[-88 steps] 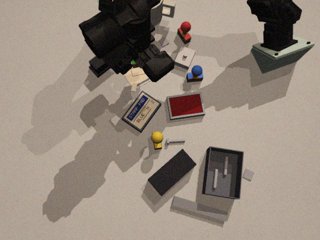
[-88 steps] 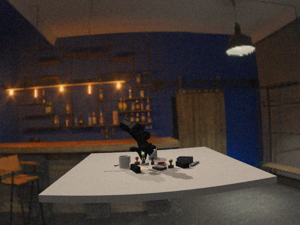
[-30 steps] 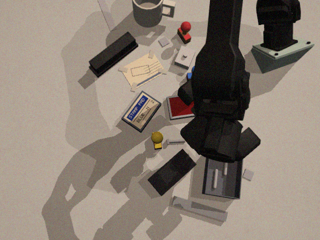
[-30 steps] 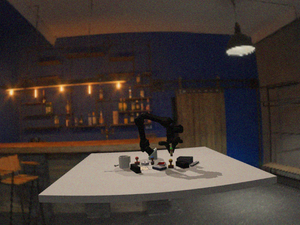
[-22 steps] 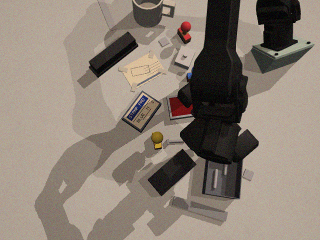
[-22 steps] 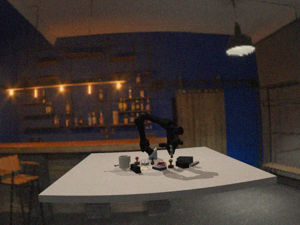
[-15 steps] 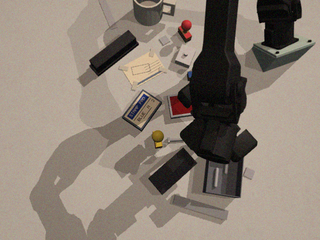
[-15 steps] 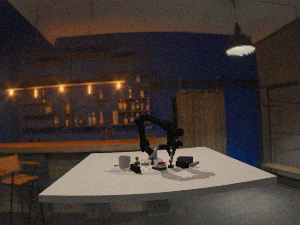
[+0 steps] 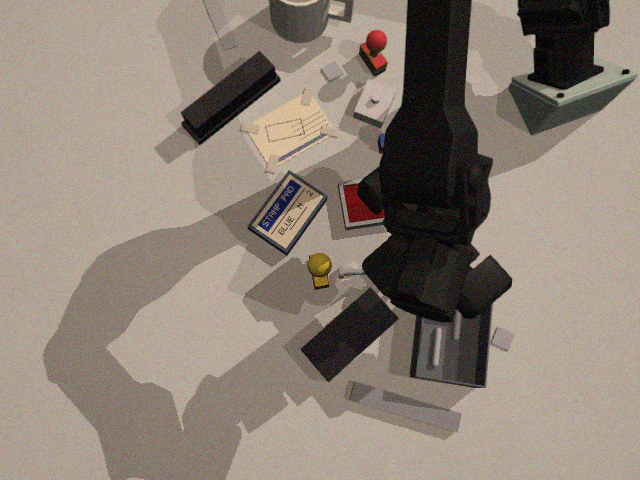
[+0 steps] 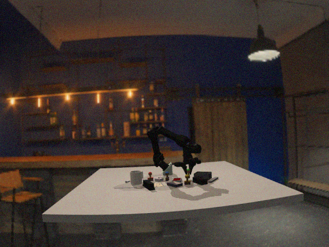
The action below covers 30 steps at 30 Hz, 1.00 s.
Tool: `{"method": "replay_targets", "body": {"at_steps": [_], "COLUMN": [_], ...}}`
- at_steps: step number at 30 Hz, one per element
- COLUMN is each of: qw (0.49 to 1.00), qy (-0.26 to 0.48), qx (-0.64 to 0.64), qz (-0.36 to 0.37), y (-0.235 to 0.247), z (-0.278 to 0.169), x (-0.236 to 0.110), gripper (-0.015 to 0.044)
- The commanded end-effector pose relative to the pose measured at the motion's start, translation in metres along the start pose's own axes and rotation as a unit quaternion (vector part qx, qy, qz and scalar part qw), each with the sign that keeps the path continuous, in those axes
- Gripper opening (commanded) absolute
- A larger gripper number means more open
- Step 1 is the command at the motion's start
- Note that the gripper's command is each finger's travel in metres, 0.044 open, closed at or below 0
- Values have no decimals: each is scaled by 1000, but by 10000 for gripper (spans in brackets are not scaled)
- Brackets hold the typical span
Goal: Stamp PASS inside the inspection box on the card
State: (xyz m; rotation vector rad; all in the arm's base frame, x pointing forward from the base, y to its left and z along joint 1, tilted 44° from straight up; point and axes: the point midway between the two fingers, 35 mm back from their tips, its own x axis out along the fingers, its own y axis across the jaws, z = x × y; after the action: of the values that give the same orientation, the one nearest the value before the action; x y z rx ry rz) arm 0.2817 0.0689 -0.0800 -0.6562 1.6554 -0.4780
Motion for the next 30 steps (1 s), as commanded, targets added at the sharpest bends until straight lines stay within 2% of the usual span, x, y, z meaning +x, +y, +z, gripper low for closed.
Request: {"method": "replay_targets", "body": {"at_steps": [1,8,18,21,23,28,30], "qw": [1000,1000,1000,1000,1000,1000,1000], "qy": [1,1,1,1,1,1,1], "qx": [-2,-2,0,0,-1,-3,-3], "qz": [-3,-3,-1,-1,0,0,-1], "y": [-1,-1,-1,-1,1,3,2], "z": [-2,-2,-2,-1,2,2,-1], "x": [9,14,11,9,-9,-85,-104], "gripper": [0,0,262,268,268,268,268]}}
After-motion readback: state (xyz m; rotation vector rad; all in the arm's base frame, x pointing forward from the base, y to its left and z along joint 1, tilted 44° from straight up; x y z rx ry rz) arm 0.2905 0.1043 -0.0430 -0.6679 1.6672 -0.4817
